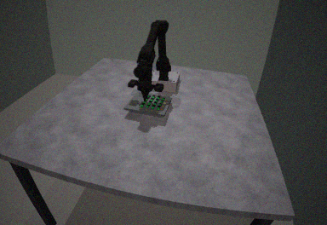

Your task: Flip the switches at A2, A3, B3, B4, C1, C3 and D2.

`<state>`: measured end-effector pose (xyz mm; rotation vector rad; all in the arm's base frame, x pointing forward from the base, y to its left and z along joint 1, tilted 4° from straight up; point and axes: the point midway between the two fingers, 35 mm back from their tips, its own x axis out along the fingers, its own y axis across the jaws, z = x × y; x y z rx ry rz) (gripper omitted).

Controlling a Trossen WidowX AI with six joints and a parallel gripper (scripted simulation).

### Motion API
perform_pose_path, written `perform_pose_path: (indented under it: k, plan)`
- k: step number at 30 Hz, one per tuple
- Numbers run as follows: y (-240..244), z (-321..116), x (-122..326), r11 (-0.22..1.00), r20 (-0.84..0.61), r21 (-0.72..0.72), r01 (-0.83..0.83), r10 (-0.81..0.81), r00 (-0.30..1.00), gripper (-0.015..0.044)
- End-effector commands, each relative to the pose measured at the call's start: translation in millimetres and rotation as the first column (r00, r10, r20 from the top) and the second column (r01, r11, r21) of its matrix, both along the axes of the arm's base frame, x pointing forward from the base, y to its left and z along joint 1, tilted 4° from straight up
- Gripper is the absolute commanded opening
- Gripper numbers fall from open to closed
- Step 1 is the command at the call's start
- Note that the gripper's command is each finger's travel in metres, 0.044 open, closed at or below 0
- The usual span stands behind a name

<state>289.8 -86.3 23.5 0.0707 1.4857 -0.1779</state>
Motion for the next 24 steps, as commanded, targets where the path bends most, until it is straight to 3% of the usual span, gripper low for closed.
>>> perform_pose_path:
  k: [1,24]
  plan:
    - [0.4,-0.2,0.4,1.000,0.002,0.003,-0.004,0.004,1.000,0.0000]
    - [0.2,-3.3,0.6,1.000,0.002,0.003,-0.004,0.004,1.000,0.0000]
